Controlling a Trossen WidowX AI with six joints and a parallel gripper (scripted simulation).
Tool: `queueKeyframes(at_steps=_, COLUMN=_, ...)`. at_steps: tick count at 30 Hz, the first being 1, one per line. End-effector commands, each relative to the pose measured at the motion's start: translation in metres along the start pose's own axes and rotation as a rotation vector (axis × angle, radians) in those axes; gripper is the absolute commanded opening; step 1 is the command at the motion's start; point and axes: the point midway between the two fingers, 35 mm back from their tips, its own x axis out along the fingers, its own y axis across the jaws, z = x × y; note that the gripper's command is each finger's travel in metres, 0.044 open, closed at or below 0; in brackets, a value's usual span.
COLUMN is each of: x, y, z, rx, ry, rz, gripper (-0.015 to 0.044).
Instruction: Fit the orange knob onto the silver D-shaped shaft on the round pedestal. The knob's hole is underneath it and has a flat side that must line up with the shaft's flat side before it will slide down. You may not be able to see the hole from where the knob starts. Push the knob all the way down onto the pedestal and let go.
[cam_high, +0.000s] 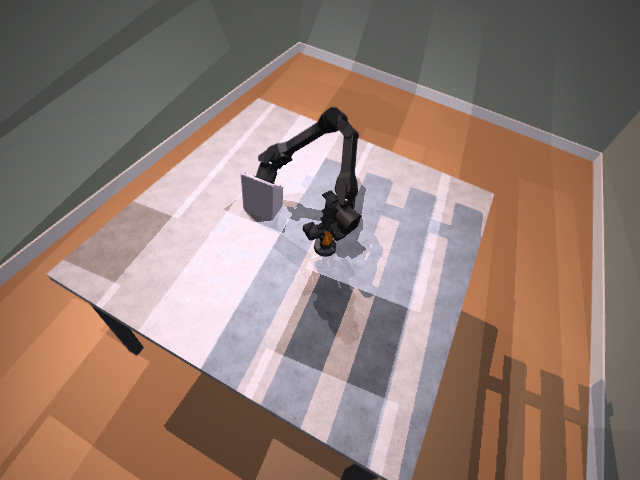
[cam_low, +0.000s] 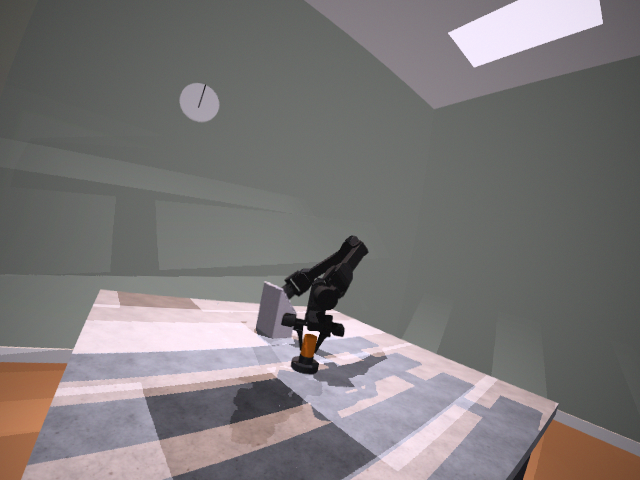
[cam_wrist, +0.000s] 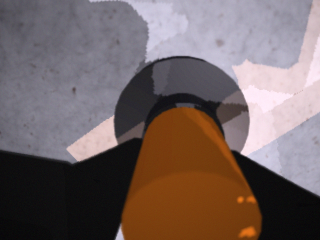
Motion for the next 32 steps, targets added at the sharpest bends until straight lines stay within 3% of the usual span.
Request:
queueKeyframes(at_steps=1, x=-0.001, y=0.000, z=0.000, rx=0.000, ry=-0.001, rz=0.000, gripper=0.0263)
queueKeyframes(at_steps=8, x=-0.001, y=0.000, z=0.000, rx=0.000, ry=-0.001, rz=0.000, gripper=0.0440)
queueKeyframes(at_steps=18, x=-0.004, y=0.000, z=0.001, rx=0.000, ry=-0.001, rz=0.000, gripper=0.0440)
queueKeyframes(at_steps=24, x=-0.094, y=-0.001, z=0.001, rx=0.001, ry=-0.003, rz=-0.003, gripper=0.0440)
queueKeyframes(at_steps=32, x=-0.097, y=-0.002, z=0.003, rx=0.001, ry=-0.003, rz=-0.003, gripper=0.0440)
